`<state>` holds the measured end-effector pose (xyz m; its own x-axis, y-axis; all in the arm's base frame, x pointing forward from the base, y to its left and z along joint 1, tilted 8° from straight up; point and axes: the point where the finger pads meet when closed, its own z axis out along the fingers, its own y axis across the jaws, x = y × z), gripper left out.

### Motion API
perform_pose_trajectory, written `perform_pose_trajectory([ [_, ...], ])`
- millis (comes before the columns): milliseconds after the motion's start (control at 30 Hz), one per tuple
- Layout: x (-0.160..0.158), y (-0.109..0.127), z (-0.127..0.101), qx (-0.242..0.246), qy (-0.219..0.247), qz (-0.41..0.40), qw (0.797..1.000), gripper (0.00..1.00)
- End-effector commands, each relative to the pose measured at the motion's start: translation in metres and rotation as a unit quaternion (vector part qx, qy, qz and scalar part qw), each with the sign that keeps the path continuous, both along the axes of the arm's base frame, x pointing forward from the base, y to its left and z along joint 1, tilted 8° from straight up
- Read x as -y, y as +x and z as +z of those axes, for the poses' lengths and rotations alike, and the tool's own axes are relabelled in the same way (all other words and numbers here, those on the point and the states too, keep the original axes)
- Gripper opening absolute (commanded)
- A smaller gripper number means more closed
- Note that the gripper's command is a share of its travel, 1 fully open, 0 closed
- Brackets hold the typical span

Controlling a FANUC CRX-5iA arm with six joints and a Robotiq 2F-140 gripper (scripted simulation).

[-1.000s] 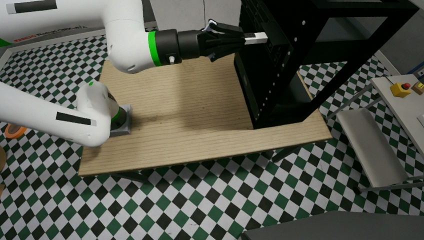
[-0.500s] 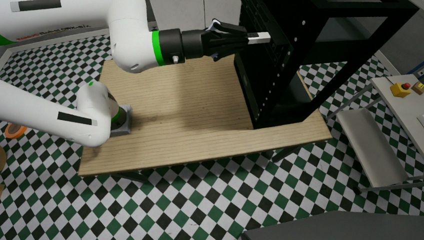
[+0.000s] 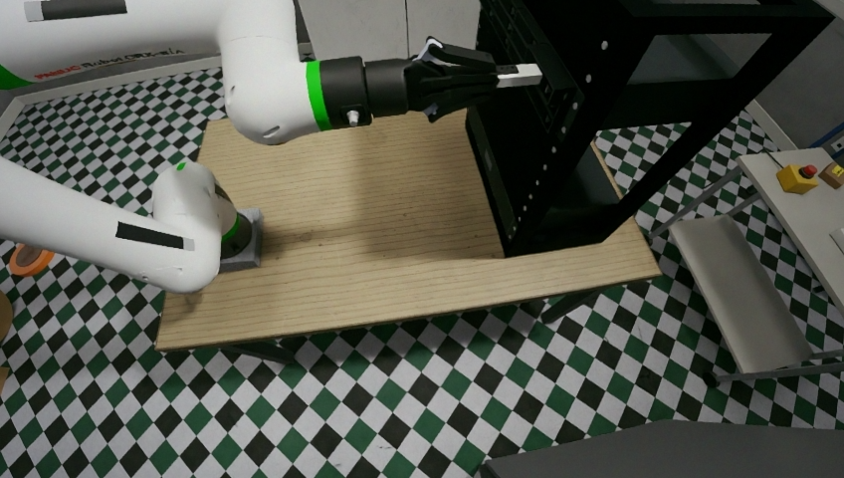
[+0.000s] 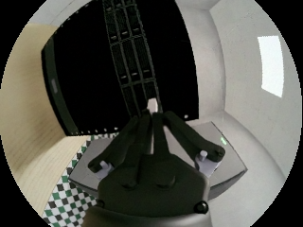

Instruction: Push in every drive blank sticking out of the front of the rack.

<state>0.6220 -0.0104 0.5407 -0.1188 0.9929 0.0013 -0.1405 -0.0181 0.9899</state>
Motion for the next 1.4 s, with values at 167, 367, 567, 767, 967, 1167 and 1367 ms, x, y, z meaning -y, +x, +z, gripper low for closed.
perform_pose_trajectory([
  [167,-0.0004,0.0054,0.002,0.001,0.0,0.0,1.0,0.1],
  [367,-0.0004,0.0054,0.002,0.001,0.0,0.0,1.0,0.1],
  [567,-0.0007,0.0077,0.0023,0.001,0.0,0.0,1.0,0.1],
  [767,-0.0007,0.0083,0.0024,0.001,0.0,0.0,1.0,0.1],
  [967,-0.0007,0.0083,0.0024,0.001,0.0,0.0,1.0,0.1],
  [1167,-0.001,0.0106,0.0027,0.001,0.0,0.0,1.0,0.1],
  [1367,-0.0011,0.0113,0.0028,0.001,0.0,0.0,1.0,0.1],
])
